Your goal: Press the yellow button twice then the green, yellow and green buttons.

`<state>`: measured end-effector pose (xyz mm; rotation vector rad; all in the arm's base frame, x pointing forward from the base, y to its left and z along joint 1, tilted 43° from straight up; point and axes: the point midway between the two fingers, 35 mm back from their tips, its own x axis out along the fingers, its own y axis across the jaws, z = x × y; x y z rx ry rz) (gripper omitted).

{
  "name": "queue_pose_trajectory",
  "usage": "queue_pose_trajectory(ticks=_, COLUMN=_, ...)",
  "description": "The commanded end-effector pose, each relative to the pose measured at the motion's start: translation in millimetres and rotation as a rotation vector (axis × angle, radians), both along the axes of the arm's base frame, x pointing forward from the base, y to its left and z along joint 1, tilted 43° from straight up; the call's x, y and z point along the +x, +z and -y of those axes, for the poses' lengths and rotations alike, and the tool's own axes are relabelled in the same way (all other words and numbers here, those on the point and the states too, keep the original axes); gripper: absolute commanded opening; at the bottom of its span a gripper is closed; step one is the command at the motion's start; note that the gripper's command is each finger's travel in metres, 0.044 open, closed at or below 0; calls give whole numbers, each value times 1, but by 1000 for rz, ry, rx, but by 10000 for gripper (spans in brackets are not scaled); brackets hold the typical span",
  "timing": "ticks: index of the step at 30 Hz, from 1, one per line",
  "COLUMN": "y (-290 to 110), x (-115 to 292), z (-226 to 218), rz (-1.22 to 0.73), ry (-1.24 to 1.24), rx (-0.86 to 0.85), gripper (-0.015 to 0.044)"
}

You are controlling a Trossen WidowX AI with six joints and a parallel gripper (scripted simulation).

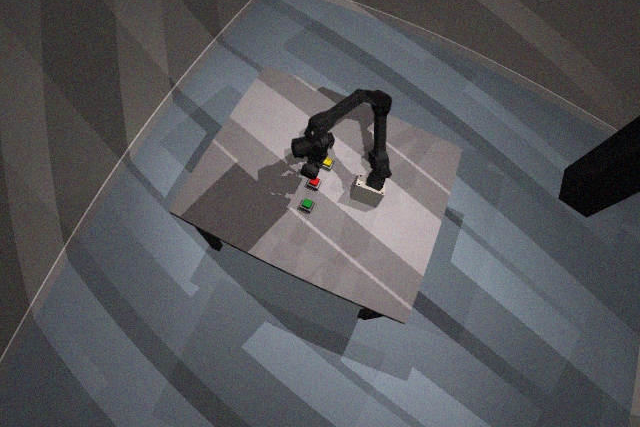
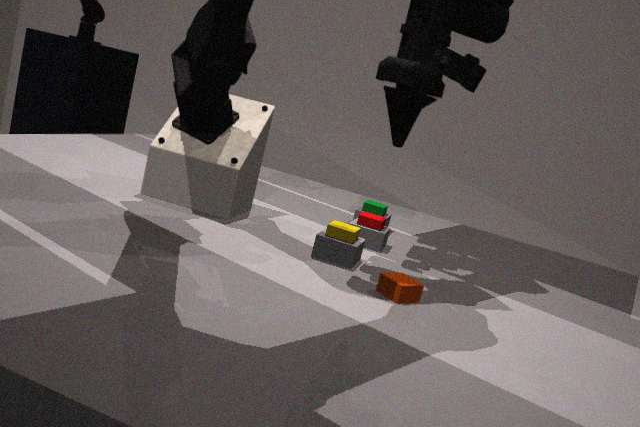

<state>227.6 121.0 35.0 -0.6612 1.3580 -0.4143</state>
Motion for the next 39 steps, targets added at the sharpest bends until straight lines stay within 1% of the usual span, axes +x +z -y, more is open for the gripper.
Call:
queue_pose_trajectory(ticks=1, y=-37, x=-11, z=-39, rz=-7, ry=1, rx=-1, gripper=20)
queue_pose_trajectory(ticks=5, y=-81, x=-30, z=-74, rz=-3, ry=-3, rx=-9, gripper=20)
queue_pose_trajectory(ticks=7, y=-89, x=-34, z=-80, rz=-2, ry=-4, rx=-11, gripper=20)
queue_pose_trajectory(ticks=11, y=-92, x=-33, z=-78, rz=-2, ry=-4, rx=-11, gripper=20)
queue_pose_trajectory(ticks=15, y=-132, x=-23, z=-42, rz=0, ry=-4, rx=-13, gripper=20)
queue_pose_trajectory(ticks=39, y=-158, x=-17, z=-20, rz=1, ry=-4, rx=-14, gripper=20)
